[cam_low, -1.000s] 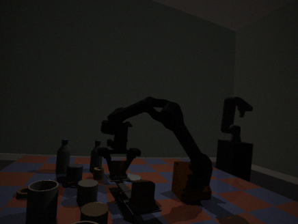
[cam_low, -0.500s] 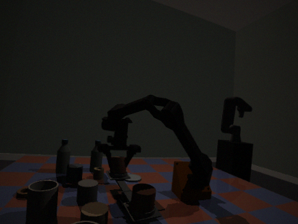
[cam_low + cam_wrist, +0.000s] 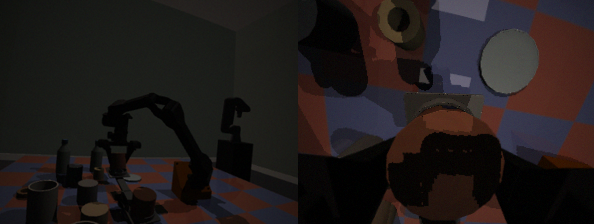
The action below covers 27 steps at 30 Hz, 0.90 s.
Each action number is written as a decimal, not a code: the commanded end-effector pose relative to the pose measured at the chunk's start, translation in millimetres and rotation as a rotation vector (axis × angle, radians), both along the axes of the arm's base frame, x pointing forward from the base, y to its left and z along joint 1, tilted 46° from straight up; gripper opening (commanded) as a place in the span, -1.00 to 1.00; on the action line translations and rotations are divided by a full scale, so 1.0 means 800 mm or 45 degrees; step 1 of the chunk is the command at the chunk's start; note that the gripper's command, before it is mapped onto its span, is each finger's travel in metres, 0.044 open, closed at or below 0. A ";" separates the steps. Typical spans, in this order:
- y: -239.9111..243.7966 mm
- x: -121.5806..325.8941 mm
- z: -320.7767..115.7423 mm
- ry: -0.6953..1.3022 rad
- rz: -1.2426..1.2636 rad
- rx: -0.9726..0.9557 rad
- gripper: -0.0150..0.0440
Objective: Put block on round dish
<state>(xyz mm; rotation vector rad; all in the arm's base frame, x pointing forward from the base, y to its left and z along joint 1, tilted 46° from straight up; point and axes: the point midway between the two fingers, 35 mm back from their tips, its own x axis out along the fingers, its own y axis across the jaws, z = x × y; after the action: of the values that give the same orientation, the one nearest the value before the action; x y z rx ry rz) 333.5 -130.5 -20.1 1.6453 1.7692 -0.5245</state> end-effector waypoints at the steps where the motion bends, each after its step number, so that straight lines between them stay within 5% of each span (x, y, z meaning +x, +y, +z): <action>1: -0.018 0.002 0.004 -0.020 -0.013 -0.034 -0.49; 27: -0.047 -0.003 0.036 -0.014 -0.033 -0.039 -0.49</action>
<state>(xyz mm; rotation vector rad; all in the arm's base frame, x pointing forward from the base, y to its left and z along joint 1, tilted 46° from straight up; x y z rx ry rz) 332.3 -162.2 4.5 1.6510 1.7333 -0.5477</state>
